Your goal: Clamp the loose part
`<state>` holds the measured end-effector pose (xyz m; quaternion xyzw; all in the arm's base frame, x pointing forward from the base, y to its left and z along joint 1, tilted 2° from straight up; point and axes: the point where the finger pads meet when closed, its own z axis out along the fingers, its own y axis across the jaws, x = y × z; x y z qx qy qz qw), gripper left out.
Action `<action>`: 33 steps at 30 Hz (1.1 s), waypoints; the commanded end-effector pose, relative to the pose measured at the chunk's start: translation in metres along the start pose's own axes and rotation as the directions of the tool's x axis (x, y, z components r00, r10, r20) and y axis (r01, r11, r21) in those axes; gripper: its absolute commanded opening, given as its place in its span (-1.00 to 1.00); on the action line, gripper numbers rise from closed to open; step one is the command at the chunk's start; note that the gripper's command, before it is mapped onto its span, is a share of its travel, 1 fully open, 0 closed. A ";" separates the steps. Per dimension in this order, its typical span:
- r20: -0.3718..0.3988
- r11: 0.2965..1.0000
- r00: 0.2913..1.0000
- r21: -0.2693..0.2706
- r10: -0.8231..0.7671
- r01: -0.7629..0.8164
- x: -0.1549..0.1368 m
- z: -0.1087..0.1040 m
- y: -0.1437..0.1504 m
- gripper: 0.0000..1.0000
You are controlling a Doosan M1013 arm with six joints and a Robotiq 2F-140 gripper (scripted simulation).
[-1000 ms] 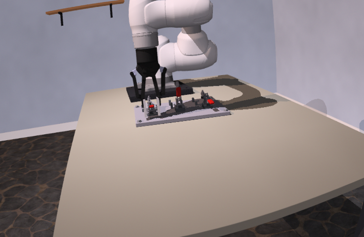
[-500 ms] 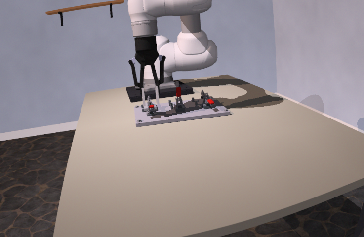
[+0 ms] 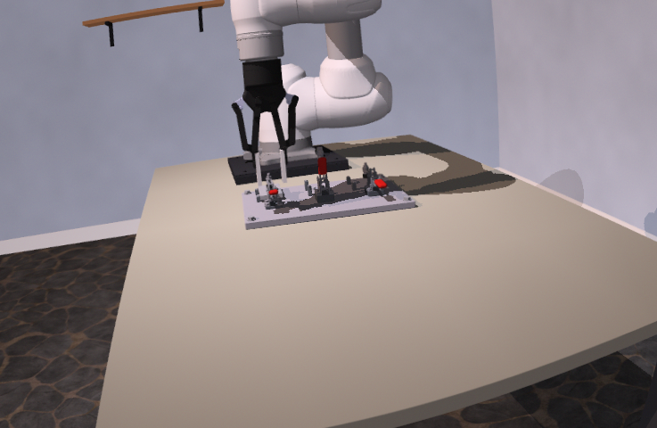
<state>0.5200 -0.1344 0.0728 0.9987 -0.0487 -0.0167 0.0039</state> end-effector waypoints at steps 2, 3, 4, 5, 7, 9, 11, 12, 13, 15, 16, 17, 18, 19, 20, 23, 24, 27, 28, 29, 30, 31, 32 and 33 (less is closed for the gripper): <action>0.001 1.000 1.000 0.005 0.005 -0.005 0.000 -0.002 -0.004 -0.30; 0.001 1.000 1.000 0.005 0.005 -0.005 0.000 -0.002 -0.004 -0.30; 0.001 1.000 1.000 0.005 0.005 -0.005 0.000 -0.002 -0.004 -0.30; 0.001 1.000 1.000 0.005 0.005 -0.005 0.000 -0.002 -0.004 -0.80; 0.001 1.000 1.000 0.005 0.005 -0.005 0.000 -0.002 -0.004 -0.80; 0.001 1.000 1.000 0.005 0.005 -0.005 0.000 -0.002 -0.004 -0.80; 0.001 1.000 1.000 0.005 0.005 -0.005 0.000 -0.002 -0.004 -0.80; 0.001 1.000 1.000 0.005 0.005 -0.005 0.000 -0.002 -0.004 -0.80; 0.001 1.000 1.000 0.005 0.005 -0.005 0.000 -0.002 -0.004 -0.80; 0.001 1.000 1.000 0.005 0.005 -0.005 0.000 -0.002 -0.004 -0.80; 0.001 1.000 1.000 0.005 0.005 -0.005 0.000 -0.002 -0.004 -0.80; 0.001 1.000 1.000 0.005 0.005 -0.005 0.000 -0.002 -0.004 -0.80; 0.001 1.000 1.000 0.005 0.005 -0.005 0.000 -0.002 -0.004 -0.80; 0.001 1.000 1.000 0.005 0.005 -0.005 0.000 -0.002 -0.004 -0.80; 0.001 1.000 1.000 0.005 0.005 -0.005 0.000 -0.002 -0.004 -0.80; 0.001 1.000 1.000 0.005 0.005 -0.005 0.000 -0.002 -0.004 -0.80; 0.001 1.000 1.000 0.005 0.005 -0.005 0.000 -0.002 -0.004 -0.80; 0.001 1.000 1.000 0.005 0.005 -0.005 0.000 -0.002 -0.004 -0.80; 0.001 1.000 1.000 0.005 0.005 -0.005 0.000 -0.002 -0.004 -0.80; 0.001 1.000 1.000 0.005 0.005 -0.005 0.000 -0.002 -0.004 -0.80; 0.001 1.000 1.000 0.005 0.005 -0.005 0.000 -0.002 -0.004 -0.80; 0.001 1.000 1.000 0.005 0.005 -0.005 0.000 -0.002 -0.004 -0.80; 0.001 1.000 1.000 0.005 0.005 -0.005 0.000 -0.002 -0.004 -0.80; 0.001 1.000 1.000 0.005 0.005 -0.005 0.000 -0.002 -0.004 -0.80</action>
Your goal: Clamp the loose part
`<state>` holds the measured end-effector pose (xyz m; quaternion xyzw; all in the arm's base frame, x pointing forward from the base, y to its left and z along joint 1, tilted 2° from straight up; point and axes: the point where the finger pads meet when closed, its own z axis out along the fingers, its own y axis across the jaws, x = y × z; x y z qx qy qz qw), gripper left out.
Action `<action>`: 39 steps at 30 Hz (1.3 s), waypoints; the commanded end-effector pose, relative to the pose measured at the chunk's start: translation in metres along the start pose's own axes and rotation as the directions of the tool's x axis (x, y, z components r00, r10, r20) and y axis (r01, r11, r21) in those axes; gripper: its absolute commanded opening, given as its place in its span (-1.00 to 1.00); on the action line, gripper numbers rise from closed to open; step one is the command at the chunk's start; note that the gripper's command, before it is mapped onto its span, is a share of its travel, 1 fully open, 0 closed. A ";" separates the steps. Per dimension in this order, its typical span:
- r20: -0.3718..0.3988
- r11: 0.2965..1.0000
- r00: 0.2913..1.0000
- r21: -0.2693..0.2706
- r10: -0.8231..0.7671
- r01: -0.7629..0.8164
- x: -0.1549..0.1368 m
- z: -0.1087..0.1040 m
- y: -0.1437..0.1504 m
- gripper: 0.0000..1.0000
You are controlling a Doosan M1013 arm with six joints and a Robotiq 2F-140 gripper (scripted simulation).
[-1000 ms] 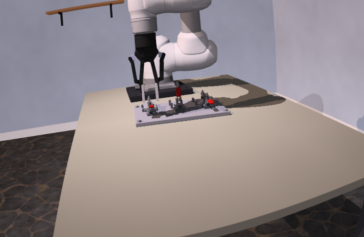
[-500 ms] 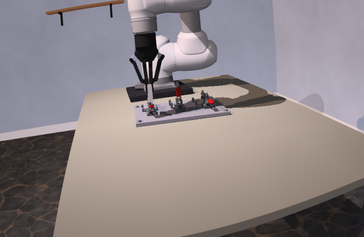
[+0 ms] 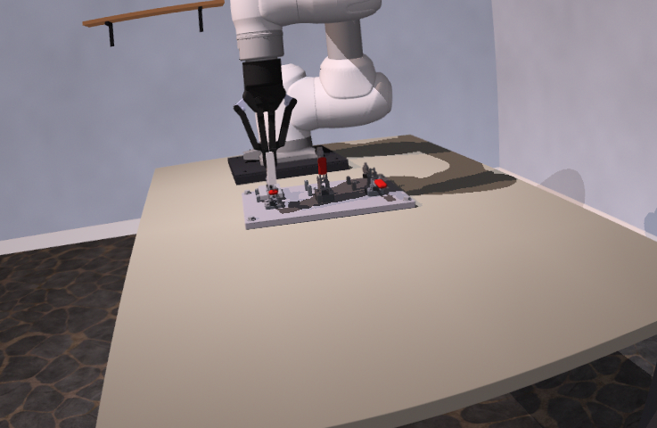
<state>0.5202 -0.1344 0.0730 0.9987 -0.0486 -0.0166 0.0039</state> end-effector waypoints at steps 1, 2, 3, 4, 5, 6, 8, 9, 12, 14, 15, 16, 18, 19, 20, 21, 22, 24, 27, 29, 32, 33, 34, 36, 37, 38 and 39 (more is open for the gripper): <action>0.001 1.000 1.000 0.005 0.005 -0.005 0.000 -0.002 -0.004 -0.80; 0.001 1.000 1.000 0.005 0.005 -0.005 0.000 -0.002 -0.004 -0.80; 0.001 1.000 1.000 0.005 0.005 -0.005 0.000 -0.002 -0.004 -0.80; 0.001 1.000 1.000 0.005 0.005 -0.005 0.000 -0.002 -0.004 -0.80; 0.001 1.000 1.000 0.005 0.005 -0.005 0.000 -0.002 -0.004 -0.80; 0.001 1.000 1.000 0.005 0.005 -0.005 0.000 -0.002 -0.003 -0.80; 0.001 1.000 1.000 0.005 0.005 -0.005 0.000 -0.002 -0.003 -0.80; 0.001 1.000 1.000 0.005 0.005 -0.005 -0.001 -0.002 -0.003 -0.80; 0.001 1.000 1.000 0.005 0.005 -0.005 -0.001 -0.002 -0.003 -0.80; 0.001 1.000 1.000 0.005 0.005 -0.005 -0.001 -0.002 -0.003 -0.80; 0.001 1.000 1.000 0.005 0.005 -0.005 -0.001 -0.002 -0.002 -0.80; 0.001 1.000 1.000 0.005 0.005 -0.005 -0.002 -0.002 -0.002 -0.80; 0.001 1.000 1.000 0.005 0.005 -0.005 -0.002 -0.002 -0.002 -0.80; 0.001 1.000 1.000 0.005 0.005 -0.005 -0.003 -0.002 -0.002 -0.80; 0.001 1.000 1.000 0.005 0.005 -0.005 -0.003 -0.002 -0.002 -0.80; 0.001 1.000 1.000 0.005 0.005 -0.005 -0.003 -0.002 -0.001 -0.80; 0.001 1.000 1.000 0.005 0.005 -0.005 -0.003 -0.002 -0.001 -0.80; 0.001 1.000 1.000 0.005 0.005 -0.005 -0.003 -0.002 -0.001 -0.80; 0.001 1.000 1.000 0.005 0.005 -0.005 -0.003 -0.002 -0.001 -0.80; 0.001 1.000 1.000 0.005 0.005 -0.005 -0.003 -0.002 -0.001 -0.80; 0.001 1.000 1.000 0.005 0.005 -0.005 -0.003 -0.002 -0.001 -0.80; 0.001 1.000 1.000 0.005 0.005 -0.005 -0.003 -0.002 -0.001 -0.80; 0.001 1.000 1.000 0.005 0.005 -0.005 -0.003 -0.002 -0.001 -0.80; 0.001 1.000 1.000 0.005 0.005 -0.005 -0.003 -0.002 -0.001 -0.80; 0.001 1.000 1.000 0.005 0.005 -0.005 -0.003 -0.002 -0.001 -0.80; 0.001 1.000 1.000 0.005 0.005 -0.005 -0.003 -0.003 -0.001 -0.80; 0.001 1.000 1.000 0.005 0.005 -0.005 -0.003 -0.003 -0.001 -0.80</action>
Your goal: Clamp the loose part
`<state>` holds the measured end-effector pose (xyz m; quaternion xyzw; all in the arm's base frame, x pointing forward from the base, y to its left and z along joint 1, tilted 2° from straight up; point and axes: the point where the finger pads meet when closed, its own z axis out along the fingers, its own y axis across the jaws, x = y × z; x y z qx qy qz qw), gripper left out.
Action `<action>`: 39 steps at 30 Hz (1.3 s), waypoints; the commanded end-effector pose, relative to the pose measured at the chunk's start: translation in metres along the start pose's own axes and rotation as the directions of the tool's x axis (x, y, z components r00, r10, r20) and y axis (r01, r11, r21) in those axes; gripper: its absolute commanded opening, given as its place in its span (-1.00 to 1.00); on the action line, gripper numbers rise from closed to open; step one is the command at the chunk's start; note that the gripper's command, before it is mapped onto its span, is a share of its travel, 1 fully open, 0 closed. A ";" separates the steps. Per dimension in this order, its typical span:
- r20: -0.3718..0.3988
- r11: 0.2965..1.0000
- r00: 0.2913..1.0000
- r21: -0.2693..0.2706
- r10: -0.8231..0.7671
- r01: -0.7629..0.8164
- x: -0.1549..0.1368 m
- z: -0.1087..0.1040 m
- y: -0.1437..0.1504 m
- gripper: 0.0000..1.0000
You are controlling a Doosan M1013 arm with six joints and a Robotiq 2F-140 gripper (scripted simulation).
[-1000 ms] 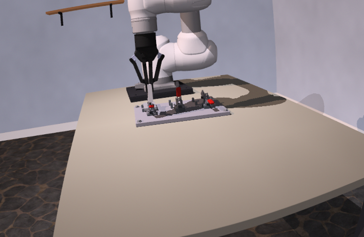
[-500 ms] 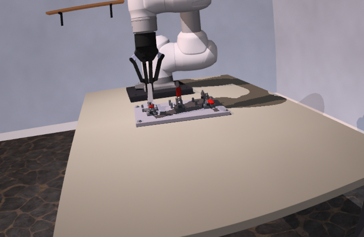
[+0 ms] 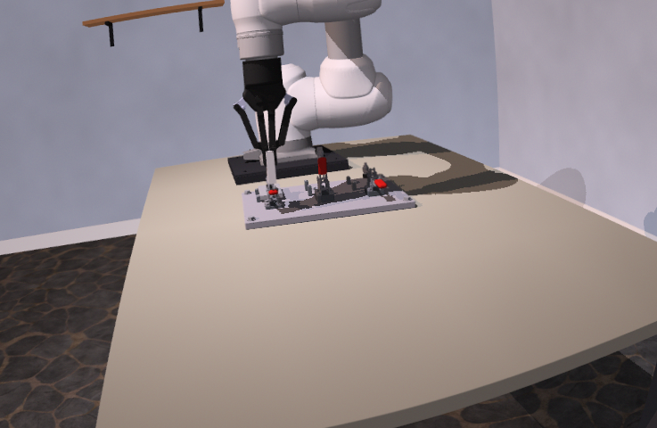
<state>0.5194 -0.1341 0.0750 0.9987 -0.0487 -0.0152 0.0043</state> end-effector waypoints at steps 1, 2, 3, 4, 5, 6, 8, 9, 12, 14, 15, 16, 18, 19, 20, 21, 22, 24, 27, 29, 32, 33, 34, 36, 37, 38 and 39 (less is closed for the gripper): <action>0.004 1.000 1.000 0.005 0.005 -0.005 -0.003 -0.001 -0.001 -0.80; 0.004 1.000 1.000 0.005 0.005 -0.005 -0.003 -0.001 -0.001 -0.80; 0.004 1.000 1.000 0.005 0.005 -0.005 -0.003 -0.002 -0.001 -0.80; 0.004 1.000 1.000 0.005 0.005 -0.005 -0.003 -0.002 -0.001 -0.80; 0.004 1.000 1.000 0.005 0.005 -0.005 -0.003 -0.002 -0.001 -0.80; 0.004 1.000 1.000 0.005 0.005 -0.005 -0.003 -0.003 -0.001 -0.80; 0.004 1.000 1.000 0.005 0.005 -0.005 -0.003 -0.003 -0.001 -0.80; 0.004 1.000 1.000 0.005 0.005 -0.005 -0.003 -0.003 -0.001 -0.80; 0.004 1.000 1.000 0.005 0.005 -0.005 -0.003 -0.003 -0.001 -0.80; 0.004 1.000 1.000 0.005 0.005 -0.005 -0.003 -0.003 -0.001 -0.80; 0.004 1.000 1.000 0.005 0.005 -0.005 -0.003 -0.004 -0.001 -0.80; 0.004 1.000 1.000 0.005 0.005 -0.005 -0.003 -0.004 -0.001 -0.80; 0.004 1.000 1.000 0.005 0.005 -0.005 -0.003 -0.004 -0.001 -0.80; 0.004 1.000 1.000 0.005 0.005 -0.005 -0.003 -0.004 -0.001 -0.80; 0.004 1.000 1.000 0.005 0.005 -0.005 -0.003 -0.004 -0.001 -0.80; 0.004 1.000 1.000 0.005 0.005 -0.005 -0.003 -0.004 -0.001 -0.80; 0.004 1.000 1.000 0.005 0.005 -0.005 -0.003 -0.004 -0.001 -0.80; 0.004 1.000 1.000 0.005 0.005 -0.005 -0.003 -0.004 -0.001 -0.80; 0.004 1.000 1.000 0.005 0.005 -0.005 -0.003 -0.004 -0.001 -0.80; 0.004 1.000 1.000 0.005 0.005 -0.005 -0.003 -0.004 -0.001 -0.80; 0.004 1.000 1.000 0.005 0.005 -0.005 -0.003 -0.004 -0.001 -0.80; 0.004 1.000 1.000 0.005 0.005 -0.005 -0.003 -0.003 -0.001 -0.80; 0.004 1.000 1.000 0.005 0.005 -0.005 -0.003 -0.003 -0.001 -0.80; 0.004 1.000 1.000 0.005 0.005 -0.005 -0.003 -0.002 -0.001 -0.80; 0.004 1.000 1.000 0.005 0.005 -0.005 -0.003 -0.001 -0.001 -0.80; 0.004 1.000 1.000 0.005 0.005 -0.005 -0.003 0.000 -0.001 -0.80; 0.004 1.000 1.000 0.005 0.005 -0.005 -0.003 0.001 -0.001 -0.80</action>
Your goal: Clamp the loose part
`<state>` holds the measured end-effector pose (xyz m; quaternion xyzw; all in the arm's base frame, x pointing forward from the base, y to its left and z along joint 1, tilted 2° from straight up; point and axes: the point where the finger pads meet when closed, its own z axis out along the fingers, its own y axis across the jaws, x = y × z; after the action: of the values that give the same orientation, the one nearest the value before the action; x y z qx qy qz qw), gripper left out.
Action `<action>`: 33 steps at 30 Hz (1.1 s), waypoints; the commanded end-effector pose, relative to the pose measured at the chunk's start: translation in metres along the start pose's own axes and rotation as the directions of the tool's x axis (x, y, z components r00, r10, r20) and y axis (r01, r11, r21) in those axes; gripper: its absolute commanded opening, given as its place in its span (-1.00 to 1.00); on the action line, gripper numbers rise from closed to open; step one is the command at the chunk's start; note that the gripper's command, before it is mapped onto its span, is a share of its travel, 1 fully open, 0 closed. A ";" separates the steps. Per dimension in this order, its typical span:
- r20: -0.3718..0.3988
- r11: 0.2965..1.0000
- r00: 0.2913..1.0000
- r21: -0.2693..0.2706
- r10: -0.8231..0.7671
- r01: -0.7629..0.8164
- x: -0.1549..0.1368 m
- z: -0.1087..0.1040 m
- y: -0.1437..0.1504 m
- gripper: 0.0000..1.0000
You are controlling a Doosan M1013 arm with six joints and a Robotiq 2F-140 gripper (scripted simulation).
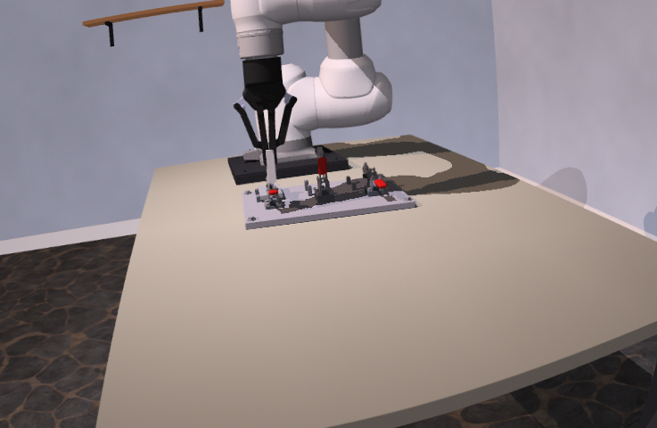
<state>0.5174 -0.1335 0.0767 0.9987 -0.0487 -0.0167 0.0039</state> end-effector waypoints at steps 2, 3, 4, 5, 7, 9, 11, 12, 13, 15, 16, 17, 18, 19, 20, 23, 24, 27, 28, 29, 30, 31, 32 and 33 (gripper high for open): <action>0.001 1.000 1.000 0.005 0.005 -0.005 -0.001 0.004 -0.001 -0.80; 0.001 1.000 1.000 0.005 0.005 -0.005 -0.001 0.004 -0.001 -0.80; 0.001 1.000 1.000 0.005 0.005 -0.005 -0.001 0.006 -0.001 -0.80; 0.001 1.000 1.000 0.005 0.005 -0.005 -0.001 0.007 -0.001 -0.80; 0.001 1.000 1.000 0.005 0.005 -0.005 -0.001 0.009 -0.001 -0.80; 0.001 1.000 1.000 0.005 0.005 -0.005 -0.001 0.010 -0.001 -0.80; 0.001 1.000 1.000 0.005 0.005 -0.005 -0.001 0.011 -0.001 -0.80; 0.001 1.000 1.000 0.005 0.005 -0.005 -0.001 0.011 -0.001 -0.80; 0.001 1.000 1.000 0.005 0.005 -0.005 -0.001 0.011 -0.001 -0.80; 0.001 1.000 1.000 0.005 0.005 -0.005 -0.001 0.011 -0.001 -0.80; 0.001 1.000 1.000 0.005 0.005 -0.005 -0.001 0.011 -0.001 -0.80; 0.001 1.000 1.000 0.005 0.005 -0.005 -0.001 0.011 -0.001 -0.80; 0.001 1.000 1.000 0.005 0.005 -0.005 -0.001 0.011 -0.001 -0.80; 0.001 1.000 1.000 0.005 0.005 -0.005 -0.001 0.011 -0.001 -0.80; 0.001 1.000 1.000 0.005 0.005 -0.005 -0.001 0.011 -0.001 -0.80; 0.001 1.000 1.000 0.005 0.005 -0.005 -0.001 0.011 -0.001 -0.80; 0.001 1.000 1.000 0.005 0.005 -0.005 -0.001 0.011 -0.001 -0.80; 0.001 1.000 1.000 0.005 0.005 -0.005 -0.001 0.011 -0.001 -0.80; 0.001 1.000 1.000 0.005 0.005 -0.005 -0.001 0.011 -0.001 -0.80; 0.001 1.000 1.000 0.005 0.005 -0.005 -0.001 0.011 -0.001 -0.80; 0.001 1.000 1.000 0.005 0.005 -0.005 -0.001 0.011 -0.001 -0.80; 0.001 1.000 1.000 0.005 0.005 -0.005 -0.001 0.011 -0.001 -0.80; 0.001 1.000 1.000 0.005 0.005 -0.005 -0.001 0.011 -0.001 -0.80; 0.001 1.000 1.000 0.005 0.005 -0.005 -0.001 0.012 -0.001 -0.80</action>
<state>0.5153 -0.1328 0.0675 0.9986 -0.0486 -0.0186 0.0033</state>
